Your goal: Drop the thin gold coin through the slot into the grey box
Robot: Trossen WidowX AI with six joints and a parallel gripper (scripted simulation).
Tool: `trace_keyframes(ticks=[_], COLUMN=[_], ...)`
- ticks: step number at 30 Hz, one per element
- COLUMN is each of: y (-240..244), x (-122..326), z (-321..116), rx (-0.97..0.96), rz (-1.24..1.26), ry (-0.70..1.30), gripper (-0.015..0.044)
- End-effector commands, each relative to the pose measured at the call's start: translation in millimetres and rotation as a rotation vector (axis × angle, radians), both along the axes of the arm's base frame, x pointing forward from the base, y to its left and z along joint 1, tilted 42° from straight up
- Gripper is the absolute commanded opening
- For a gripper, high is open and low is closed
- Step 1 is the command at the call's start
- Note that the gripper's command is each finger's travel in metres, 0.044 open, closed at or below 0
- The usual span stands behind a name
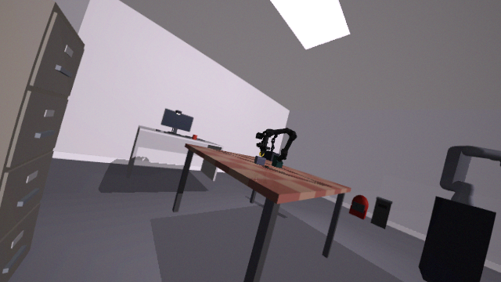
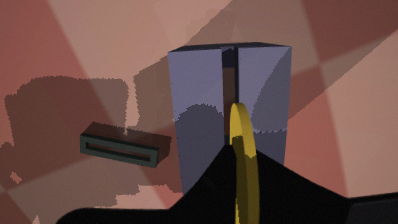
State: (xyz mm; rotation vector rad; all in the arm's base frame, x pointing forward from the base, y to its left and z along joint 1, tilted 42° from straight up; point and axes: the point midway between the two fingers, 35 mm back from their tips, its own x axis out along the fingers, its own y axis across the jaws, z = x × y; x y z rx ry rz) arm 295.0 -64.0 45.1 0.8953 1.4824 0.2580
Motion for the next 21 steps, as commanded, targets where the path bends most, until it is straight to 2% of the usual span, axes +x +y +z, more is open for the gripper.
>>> trace_keyframes(ticks=[1,6,12,21], y=[1.8,3.4,1.8,1.8], x=[0.5,0.9,0.3,0.3], z=[-1.9,-3.8,-2.2,-2.2], rx=[0.004,0.004,0.0,0.0], rz=[-0.004,-0.005,0.0,0.0], ry=[0.001,0.001,0.0,0.0], gripper=[0.0,0.0,0.0157,0.0161])
